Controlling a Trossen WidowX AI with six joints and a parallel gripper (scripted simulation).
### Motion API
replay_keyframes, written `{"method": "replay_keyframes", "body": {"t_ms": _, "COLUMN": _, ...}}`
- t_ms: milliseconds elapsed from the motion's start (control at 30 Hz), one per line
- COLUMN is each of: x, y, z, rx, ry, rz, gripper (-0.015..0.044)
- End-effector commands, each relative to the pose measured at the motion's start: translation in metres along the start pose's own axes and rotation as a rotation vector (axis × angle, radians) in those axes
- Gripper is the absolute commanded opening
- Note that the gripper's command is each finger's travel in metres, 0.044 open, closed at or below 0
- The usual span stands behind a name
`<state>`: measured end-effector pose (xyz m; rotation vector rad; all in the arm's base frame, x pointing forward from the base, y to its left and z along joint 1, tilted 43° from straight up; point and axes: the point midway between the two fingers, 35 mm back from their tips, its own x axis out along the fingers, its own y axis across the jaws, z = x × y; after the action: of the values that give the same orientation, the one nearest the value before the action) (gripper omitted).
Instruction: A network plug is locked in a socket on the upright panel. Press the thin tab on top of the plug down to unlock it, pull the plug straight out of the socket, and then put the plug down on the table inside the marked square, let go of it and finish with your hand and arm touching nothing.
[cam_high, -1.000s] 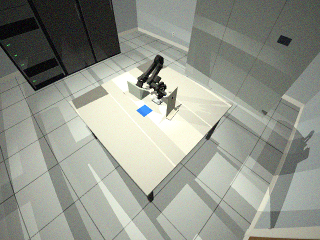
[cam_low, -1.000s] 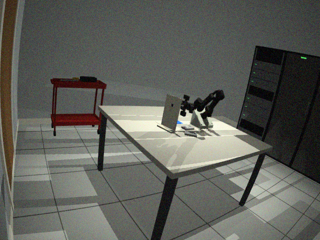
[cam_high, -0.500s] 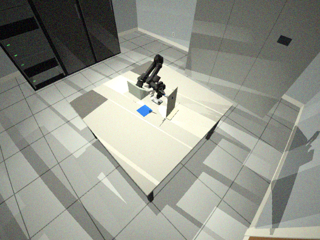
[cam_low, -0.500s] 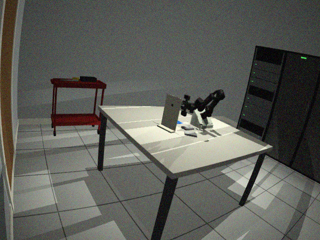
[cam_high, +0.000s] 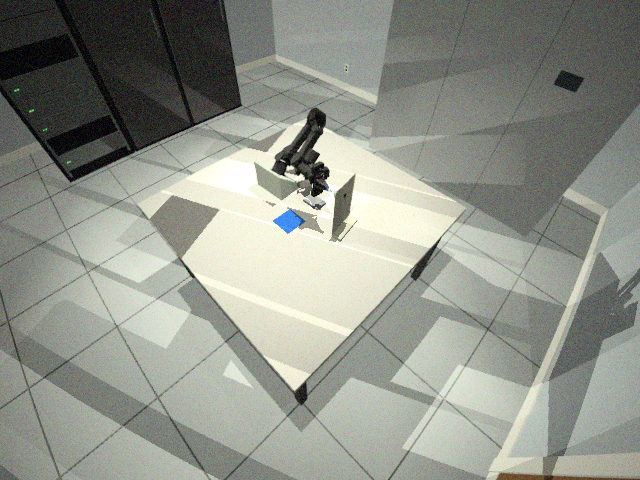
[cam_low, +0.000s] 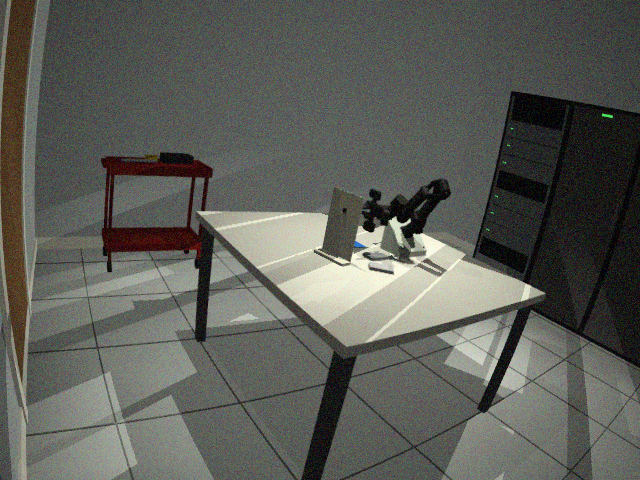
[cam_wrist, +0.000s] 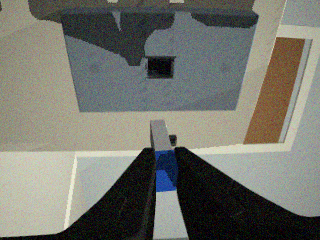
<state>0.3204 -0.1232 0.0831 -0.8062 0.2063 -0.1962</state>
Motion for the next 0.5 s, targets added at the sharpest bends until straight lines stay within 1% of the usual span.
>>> {"method": "replay_keyframes", "body": {"t_ms": 0, "x": 0.000, "y": 0.000, "z": 0.000, "rx": 0.000, "ry": 0.000, "rz": 0.000, "gripper": 0.0000}}
{"method": "replay_keyframes", "body": {"t_ms": 467, "x": -0.008, "y": -0.028, "z": -0.001, "rx": -0.002, "ry": -0.011, "rz": -0.008, "gripper": 0.0000}}
